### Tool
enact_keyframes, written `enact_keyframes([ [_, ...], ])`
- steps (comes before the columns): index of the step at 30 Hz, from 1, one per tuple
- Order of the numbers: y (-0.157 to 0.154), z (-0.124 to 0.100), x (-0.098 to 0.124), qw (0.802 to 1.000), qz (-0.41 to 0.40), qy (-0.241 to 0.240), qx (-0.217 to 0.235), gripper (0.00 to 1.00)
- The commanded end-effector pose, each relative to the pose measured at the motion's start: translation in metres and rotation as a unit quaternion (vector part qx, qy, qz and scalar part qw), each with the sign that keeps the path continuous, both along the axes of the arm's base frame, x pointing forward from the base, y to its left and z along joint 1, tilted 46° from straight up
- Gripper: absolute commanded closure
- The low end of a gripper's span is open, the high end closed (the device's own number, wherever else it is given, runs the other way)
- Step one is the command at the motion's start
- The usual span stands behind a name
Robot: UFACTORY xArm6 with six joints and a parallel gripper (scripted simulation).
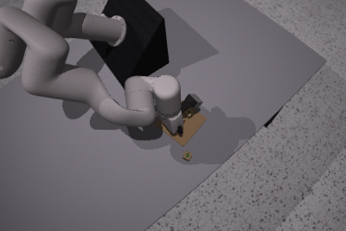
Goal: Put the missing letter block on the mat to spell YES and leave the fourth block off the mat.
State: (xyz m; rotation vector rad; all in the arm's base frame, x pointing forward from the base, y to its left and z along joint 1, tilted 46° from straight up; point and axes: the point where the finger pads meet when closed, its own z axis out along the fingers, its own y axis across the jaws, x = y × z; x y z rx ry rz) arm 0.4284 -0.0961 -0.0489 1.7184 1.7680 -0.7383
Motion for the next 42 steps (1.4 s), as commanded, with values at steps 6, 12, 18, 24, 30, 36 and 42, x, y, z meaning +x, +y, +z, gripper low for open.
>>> enact_keyframes([
  [6,0.001,0.001,0.001,1.000,0.001,-0.001,0.000,0.79],
  [12,0.001,0.001,0.001,1.000,0.001,-0.001,0.000,0.70],
  [18,0.001,0.001,0.001,1.000,0.001,-0.001,0.000,0.66],
  [24,0.001,0.001,0.001,1.000,0.001,-0.001,0.000,0.58],
  [30,0.001,0.001,0.001,1.000,0.001,-0.001,0.000,0.58],
  [36,0.002,0.002,0.001,1.000,0.001,-0.001,0.000,0.58],
  [42,0.014,0.013,0.001,1.000,0.001,-0.001,0.000,0.58],
])
